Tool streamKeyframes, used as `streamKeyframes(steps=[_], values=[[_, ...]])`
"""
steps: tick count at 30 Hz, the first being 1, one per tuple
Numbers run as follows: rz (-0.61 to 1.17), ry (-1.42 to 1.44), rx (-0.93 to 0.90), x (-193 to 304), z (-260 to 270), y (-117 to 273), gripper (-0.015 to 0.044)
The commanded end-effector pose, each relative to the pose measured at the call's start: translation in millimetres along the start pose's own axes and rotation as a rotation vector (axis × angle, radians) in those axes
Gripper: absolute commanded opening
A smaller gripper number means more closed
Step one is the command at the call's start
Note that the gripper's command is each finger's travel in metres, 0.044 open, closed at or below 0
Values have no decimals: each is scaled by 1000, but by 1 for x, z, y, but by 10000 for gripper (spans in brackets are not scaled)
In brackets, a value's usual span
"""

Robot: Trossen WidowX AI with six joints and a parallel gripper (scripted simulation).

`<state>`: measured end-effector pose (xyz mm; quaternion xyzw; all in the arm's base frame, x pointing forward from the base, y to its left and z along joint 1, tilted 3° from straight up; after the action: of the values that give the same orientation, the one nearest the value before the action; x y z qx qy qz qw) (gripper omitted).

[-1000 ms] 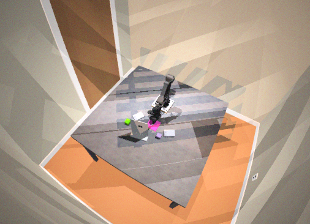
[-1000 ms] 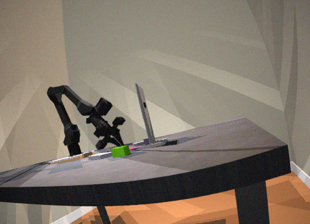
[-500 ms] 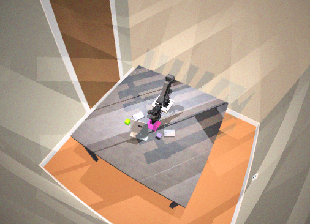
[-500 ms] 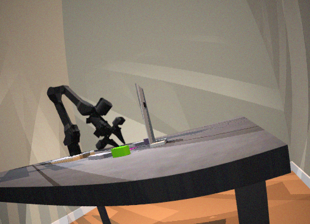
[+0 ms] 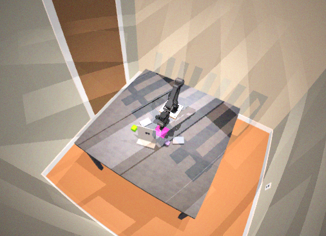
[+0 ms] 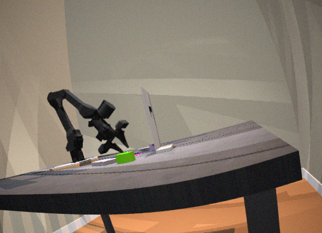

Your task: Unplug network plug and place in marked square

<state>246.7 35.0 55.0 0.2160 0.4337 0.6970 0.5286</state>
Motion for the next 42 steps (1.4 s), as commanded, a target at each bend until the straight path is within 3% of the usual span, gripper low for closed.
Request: streamKeyframes(steps=[1, 42], values=[[0, -1, 3, 0, 0, 4, 156], [0, -3, 4, -6, 22, 45, 156]])
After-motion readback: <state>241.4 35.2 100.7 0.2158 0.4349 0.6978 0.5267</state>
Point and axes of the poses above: the point midway between the two fingers, 35 mm back from their tips, its own y axis back along the fingers, its own z axis across the jaws, x = y × z, the point moved 3 cm from there along y, back along the fingers, and after that the axes turned 15 degrees about y, right-handed, at the moved point
